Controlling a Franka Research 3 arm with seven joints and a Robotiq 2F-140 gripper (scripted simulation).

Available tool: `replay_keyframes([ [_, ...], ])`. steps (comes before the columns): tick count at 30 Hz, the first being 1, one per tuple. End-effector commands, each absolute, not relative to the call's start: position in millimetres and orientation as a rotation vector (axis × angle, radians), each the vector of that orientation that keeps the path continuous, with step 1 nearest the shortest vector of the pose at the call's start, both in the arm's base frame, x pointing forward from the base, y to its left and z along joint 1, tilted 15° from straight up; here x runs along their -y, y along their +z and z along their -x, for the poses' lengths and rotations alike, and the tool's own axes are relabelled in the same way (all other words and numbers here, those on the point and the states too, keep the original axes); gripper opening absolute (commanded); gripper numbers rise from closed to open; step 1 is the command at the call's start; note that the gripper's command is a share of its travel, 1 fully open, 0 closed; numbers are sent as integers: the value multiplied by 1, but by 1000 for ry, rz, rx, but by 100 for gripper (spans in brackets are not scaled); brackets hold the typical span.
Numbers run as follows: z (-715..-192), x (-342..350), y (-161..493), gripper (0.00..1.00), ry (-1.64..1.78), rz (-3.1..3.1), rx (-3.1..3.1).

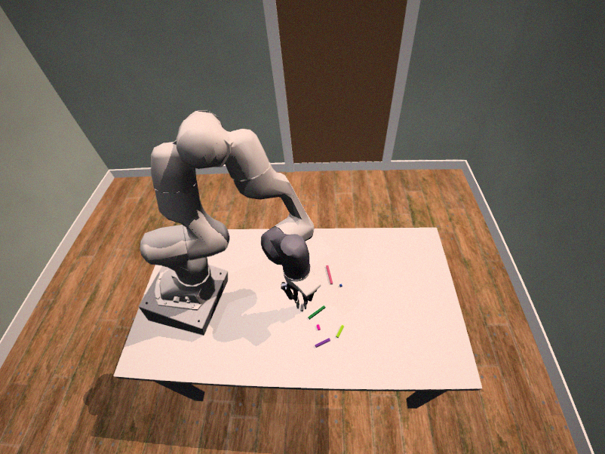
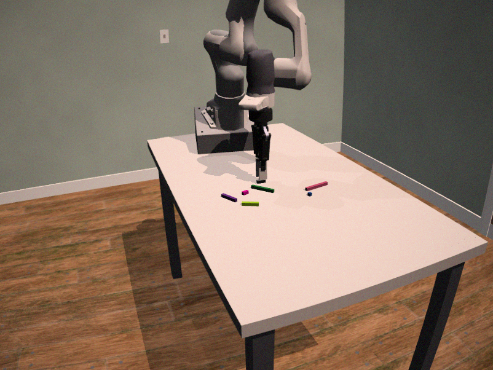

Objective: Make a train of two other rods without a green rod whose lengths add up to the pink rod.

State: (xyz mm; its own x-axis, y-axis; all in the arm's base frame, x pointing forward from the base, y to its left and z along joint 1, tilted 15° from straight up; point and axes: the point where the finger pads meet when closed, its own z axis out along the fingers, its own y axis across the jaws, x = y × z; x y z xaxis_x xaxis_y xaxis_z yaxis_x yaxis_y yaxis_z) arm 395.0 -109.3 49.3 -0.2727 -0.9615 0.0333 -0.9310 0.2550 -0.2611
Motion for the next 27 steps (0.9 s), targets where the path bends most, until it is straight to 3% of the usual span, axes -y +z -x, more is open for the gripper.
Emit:
replay_keyframes([
  [1,-396,109,50,15,-351,1810,-2378],
  [27,-398,110,42,15,-351,1810,-2378],
])
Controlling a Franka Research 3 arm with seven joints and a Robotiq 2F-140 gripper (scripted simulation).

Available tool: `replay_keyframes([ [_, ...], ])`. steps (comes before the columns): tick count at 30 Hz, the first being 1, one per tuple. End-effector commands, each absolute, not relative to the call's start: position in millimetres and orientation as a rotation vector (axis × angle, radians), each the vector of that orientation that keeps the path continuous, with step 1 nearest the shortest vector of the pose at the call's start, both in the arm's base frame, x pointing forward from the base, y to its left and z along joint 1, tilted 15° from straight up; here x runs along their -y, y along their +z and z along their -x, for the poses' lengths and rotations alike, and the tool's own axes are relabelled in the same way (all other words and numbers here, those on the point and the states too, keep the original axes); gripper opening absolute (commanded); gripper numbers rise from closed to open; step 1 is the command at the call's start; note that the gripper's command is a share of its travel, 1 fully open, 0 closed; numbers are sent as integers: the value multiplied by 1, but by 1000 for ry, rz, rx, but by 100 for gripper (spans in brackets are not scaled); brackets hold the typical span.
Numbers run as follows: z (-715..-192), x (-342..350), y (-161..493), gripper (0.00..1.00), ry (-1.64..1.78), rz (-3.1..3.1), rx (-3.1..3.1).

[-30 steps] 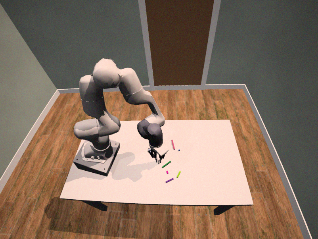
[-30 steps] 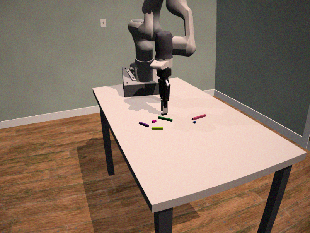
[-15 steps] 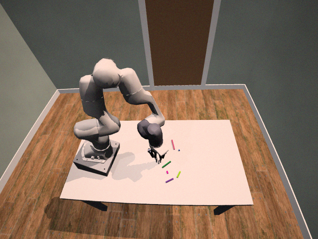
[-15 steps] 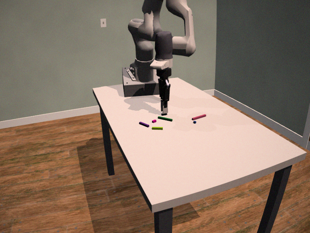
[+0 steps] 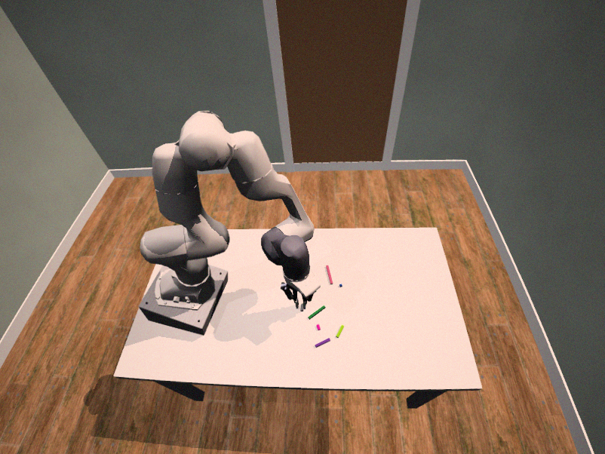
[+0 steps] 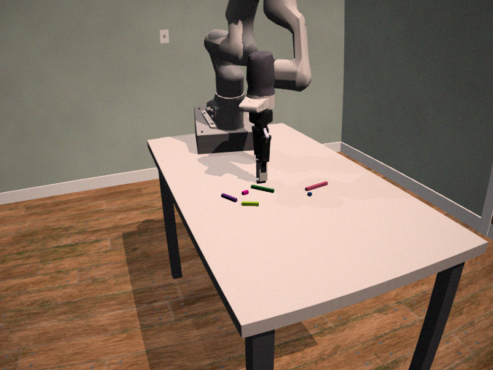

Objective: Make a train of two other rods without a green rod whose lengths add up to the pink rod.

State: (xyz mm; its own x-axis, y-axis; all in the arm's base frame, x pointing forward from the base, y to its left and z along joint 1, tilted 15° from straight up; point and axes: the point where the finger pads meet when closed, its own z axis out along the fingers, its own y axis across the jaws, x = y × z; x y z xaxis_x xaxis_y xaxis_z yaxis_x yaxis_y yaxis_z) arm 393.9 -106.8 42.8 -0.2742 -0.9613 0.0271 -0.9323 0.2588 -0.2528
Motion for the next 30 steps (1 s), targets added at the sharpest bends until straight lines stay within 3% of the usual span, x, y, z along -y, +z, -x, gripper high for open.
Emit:
replay_keyframes([
  [1,-398,110,42,15,-351,1810,-2378],
  [30,-400,111,33,15,-351,1810,-2378],
])
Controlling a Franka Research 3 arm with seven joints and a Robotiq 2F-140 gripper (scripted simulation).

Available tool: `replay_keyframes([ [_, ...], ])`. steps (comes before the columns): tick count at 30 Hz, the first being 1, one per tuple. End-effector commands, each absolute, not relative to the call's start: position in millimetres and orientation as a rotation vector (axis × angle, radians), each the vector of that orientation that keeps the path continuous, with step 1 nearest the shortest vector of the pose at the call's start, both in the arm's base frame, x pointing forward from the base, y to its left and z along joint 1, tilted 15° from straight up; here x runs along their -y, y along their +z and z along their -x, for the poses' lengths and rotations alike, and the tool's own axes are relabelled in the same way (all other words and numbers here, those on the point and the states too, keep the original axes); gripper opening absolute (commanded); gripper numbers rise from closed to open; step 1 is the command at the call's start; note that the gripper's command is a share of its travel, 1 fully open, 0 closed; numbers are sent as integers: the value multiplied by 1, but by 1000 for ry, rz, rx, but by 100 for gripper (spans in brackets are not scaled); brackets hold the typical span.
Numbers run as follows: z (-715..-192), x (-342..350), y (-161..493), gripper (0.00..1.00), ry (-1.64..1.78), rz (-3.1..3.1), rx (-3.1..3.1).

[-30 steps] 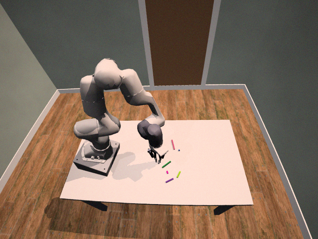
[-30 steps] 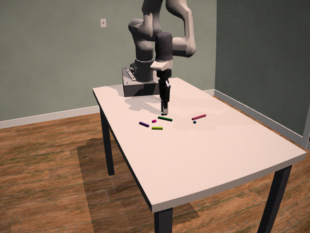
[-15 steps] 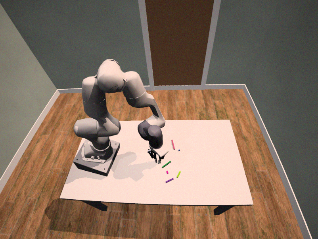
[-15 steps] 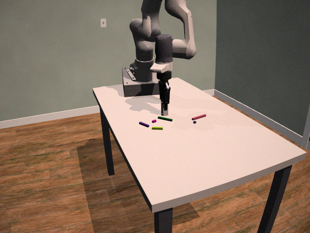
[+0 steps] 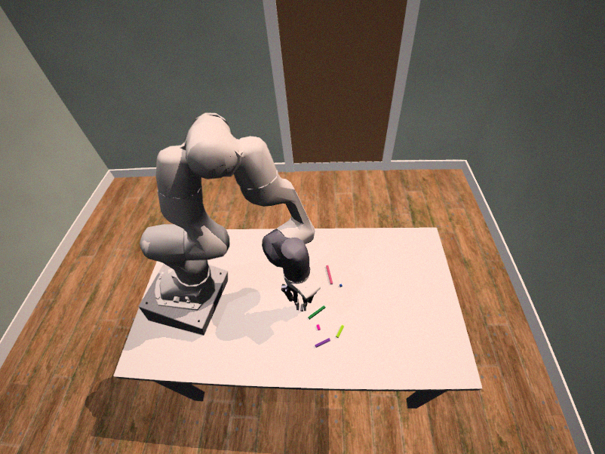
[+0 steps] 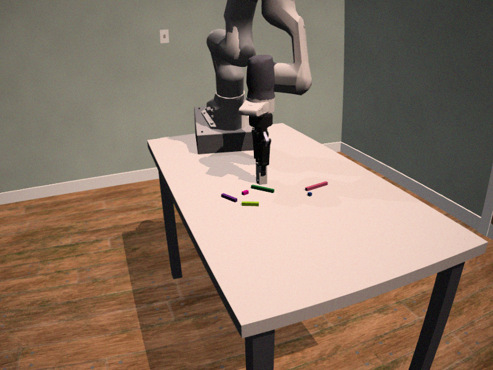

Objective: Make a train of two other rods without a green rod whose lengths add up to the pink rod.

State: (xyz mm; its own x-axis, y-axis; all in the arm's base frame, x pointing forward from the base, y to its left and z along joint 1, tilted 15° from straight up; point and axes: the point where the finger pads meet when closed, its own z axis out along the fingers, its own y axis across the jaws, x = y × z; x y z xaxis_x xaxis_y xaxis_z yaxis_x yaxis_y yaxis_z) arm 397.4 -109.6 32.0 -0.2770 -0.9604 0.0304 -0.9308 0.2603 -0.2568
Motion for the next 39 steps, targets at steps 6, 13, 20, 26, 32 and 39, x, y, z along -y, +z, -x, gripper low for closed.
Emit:
replay_keyframes([
  [6,-400,111,33,15,-351,1810,-2378],
  [13,-400,111,33,15,-351,1810,-2378],
  [20,-400,111,33,15,-351,1810,-2378],
  [26,-400,111,33,15,-351,1810,-2378],
  [32,-400,111,33,3,-351,1810,-2378],
  [39,-400,111,33,3,-351,1810,-2378],
])
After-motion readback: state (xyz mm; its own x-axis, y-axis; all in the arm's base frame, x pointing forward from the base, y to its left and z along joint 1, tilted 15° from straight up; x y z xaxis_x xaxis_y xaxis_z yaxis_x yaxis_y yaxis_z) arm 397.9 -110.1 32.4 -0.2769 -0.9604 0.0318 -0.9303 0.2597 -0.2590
